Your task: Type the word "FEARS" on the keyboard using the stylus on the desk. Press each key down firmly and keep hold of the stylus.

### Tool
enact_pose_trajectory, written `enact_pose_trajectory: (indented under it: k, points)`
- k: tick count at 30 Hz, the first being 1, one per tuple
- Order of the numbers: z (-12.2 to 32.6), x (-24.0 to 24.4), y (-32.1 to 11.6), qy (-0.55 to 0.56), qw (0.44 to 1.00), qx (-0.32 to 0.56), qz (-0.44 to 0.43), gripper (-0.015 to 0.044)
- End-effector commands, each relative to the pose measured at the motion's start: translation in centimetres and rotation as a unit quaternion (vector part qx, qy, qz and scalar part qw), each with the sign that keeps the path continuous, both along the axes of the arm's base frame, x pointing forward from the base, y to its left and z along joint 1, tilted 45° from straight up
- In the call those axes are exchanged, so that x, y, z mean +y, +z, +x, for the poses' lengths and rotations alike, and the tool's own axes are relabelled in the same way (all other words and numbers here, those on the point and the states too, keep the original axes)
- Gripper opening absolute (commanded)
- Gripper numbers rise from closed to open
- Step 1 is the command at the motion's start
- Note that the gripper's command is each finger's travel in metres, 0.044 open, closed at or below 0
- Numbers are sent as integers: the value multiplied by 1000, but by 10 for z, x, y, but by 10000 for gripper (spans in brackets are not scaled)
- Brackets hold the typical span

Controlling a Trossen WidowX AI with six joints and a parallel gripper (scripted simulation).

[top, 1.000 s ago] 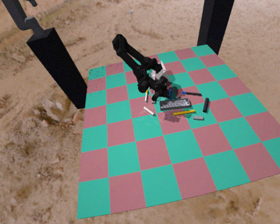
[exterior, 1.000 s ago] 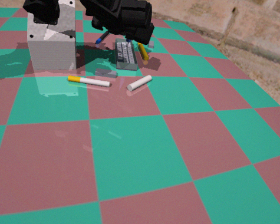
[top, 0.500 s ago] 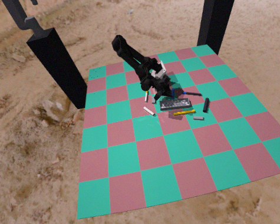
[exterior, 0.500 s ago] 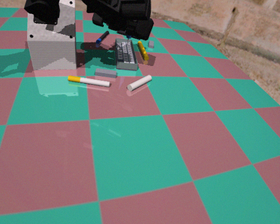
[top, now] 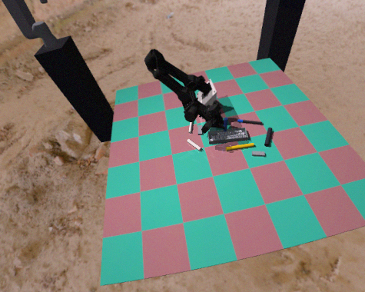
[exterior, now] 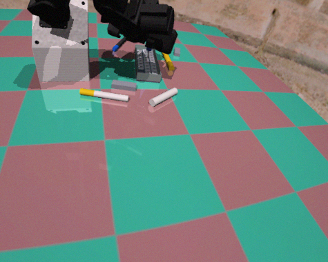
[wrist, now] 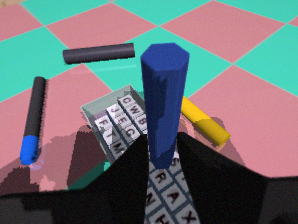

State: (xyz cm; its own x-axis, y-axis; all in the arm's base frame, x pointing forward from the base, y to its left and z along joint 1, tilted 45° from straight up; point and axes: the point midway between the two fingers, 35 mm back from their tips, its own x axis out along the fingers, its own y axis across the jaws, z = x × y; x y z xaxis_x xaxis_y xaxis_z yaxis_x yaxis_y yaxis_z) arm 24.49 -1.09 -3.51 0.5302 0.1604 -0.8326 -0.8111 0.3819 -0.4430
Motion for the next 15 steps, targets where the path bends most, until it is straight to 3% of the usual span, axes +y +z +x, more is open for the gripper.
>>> enact_pose_trajectory:
  k: [1, 15]
  points:
    - [0, -1, -2, 2, 1000, 0, 1, 81]
    - [1, -7, -9, 2, 1000, 0, 1, 81]
